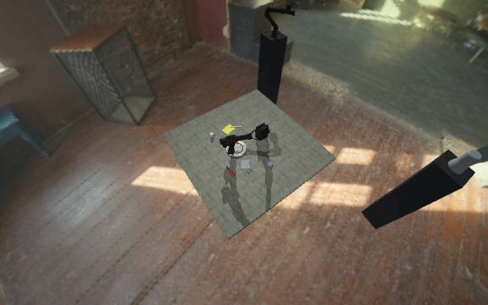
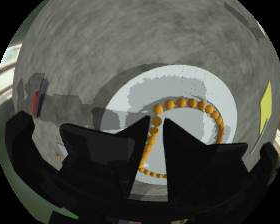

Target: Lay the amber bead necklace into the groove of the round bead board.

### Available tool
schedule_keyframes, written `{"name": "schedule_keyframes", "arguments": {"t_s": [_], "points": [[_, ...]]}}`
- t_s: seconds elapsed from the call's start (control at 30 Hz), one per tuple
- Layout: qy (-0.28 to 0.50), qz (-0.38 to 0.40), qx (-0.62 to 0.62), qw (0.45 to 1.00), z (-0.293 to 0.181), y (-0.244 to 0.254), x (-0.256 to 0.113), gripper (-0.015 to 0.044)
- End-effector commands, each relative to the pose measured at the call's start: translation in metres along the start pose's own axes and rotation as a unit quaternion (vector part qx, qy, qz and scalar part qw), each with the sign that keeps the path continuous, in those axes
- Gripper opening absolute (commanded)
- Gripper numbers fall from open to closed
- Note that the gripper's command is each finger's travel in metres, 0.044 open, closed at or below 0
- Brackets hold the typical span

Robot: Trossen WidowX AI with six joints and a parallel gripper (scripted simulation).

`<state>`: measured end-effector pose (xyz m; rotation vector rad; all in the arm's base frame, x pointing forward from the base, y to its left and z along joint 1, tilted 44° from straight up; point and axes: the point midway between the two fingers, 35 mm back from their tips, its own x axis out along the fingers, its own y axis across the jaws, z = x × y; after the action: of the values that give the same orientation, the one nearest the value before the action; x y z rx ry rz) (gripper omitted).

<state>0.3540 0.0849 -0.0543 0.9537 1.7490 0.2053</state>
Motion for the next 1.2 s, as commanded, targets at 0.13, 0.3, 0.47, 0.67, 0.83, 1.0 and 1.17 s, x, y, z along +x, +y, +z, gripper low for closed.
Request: {"name": "schedule_keyframes", "arguments": {"t_s": [0.13,0.3,0.47,0.67,0.83,1.0,1.17], "points": [[-0.001,0.0,-0.001,1.0,0.0001,0.0005,-0.0006,0.0],[-0.001,0.0,-0.001,1.0,0.0001,0.0005,-0.0006,0.0],[-0.001,0.0,-0.001,1.0,0.0001,0.0005,-0.0006,0.0],[-0.001,0.0,-0.001,1.0,0.0001,0.0005,-0.0006,0.0],[-0.001,0.0,-0.001,1.0,0.0001,0.0005,-0.0006,0.0],[0.001,0.001,0.002,1.0,0.0,-0.0002,-0.0043,0.0],[0.002,0.002,0.004,1.0,0.0002,-0.0001,-0.0061,0.0]]}}
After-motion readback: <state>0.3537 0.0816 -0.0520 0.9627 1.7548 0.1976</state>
